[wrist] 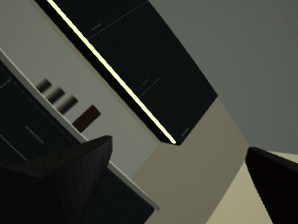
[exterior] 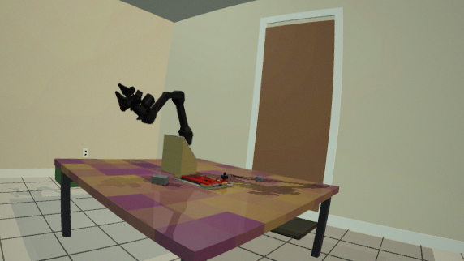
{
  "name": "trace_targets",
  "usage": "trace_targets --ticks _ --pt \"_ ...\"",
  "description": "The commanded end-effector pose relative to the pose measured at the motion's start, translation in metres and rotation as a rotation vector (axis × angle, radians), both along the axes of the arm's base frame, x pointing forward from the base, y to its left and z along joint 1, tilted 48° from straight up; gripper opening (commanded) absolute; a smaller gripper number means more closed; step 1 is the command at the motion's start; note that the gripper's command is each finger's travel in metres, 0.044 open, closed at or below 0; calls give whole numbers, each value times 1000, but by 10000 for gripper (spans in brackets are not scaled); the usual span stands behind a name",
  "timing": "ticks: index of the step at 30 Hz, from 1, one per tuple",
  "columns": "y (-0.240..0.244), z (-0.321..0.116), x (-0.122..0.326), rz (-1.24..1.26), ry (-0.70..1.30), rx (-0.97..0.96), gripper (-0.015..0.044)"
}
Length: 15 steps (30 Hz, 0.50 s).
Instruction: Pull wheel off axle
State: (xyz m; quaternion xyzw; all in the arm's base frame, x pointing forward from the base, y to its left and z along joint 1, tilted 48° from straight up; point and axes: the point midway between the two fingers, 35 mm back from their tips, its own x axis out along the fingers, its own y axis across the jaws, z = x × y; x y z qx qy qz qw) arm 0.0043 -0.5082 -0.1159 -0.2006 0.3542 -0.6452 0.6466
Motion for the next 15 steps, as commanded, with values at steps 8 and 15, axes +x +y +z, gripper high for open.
trace_targets --ticks 8,15 --pt "1 -10 86 182 -95 143 300" --pt "17 -12 146 287 -109 228 300"
